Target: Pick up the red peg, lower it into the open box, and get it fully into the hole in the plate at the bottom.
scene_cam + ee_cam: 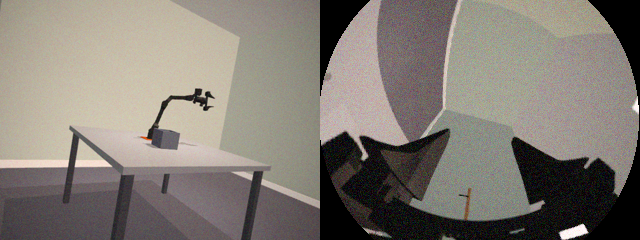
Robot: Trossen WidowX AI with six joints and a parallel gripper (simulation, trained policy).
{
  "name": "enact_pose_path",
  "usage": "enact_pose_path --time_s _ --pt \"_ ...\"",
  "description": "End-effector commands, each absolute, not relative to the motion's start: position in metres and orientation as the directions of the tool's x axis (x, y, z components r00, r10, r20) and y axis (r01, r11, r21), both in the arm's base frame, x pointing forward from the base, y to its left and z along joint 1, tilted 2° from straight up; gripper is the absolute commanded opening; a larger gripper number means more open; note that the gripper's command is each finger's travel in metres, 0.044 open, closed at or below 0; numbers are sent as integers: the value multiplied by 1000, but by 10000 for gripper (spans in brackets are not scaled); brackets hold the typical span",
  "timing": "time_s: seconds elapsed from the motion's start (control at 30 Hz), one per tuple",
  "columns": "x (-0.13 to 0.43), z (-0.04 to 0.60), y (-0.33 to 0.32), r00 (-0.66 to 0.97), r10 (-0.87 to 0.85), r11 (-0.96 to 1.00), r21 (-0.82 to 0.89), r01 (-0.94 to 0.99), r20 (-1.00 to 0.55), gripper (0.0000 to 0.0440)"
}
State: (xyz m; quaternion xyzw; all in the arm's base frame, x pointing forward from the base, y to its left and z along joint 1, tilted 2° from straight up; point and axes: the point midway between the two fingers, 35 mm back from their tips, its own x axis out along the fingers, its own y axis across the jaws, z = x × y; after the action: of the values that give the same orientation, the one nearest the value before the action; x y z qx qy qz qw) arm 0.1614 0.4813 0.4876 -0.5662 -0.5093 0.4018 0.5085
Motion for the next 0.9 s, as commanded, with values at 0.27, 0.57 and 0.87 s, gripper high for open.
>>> enact_pose_path --time_s 0.27,0.57,0.87 --pt "210 458 455 278 959 -19 -993 -118 -51 440" --pt "250 427 424 376 912 -4 -919 -394 -165 440" --pt "280 398 387 448 850 78 -776 -625 -276 440"
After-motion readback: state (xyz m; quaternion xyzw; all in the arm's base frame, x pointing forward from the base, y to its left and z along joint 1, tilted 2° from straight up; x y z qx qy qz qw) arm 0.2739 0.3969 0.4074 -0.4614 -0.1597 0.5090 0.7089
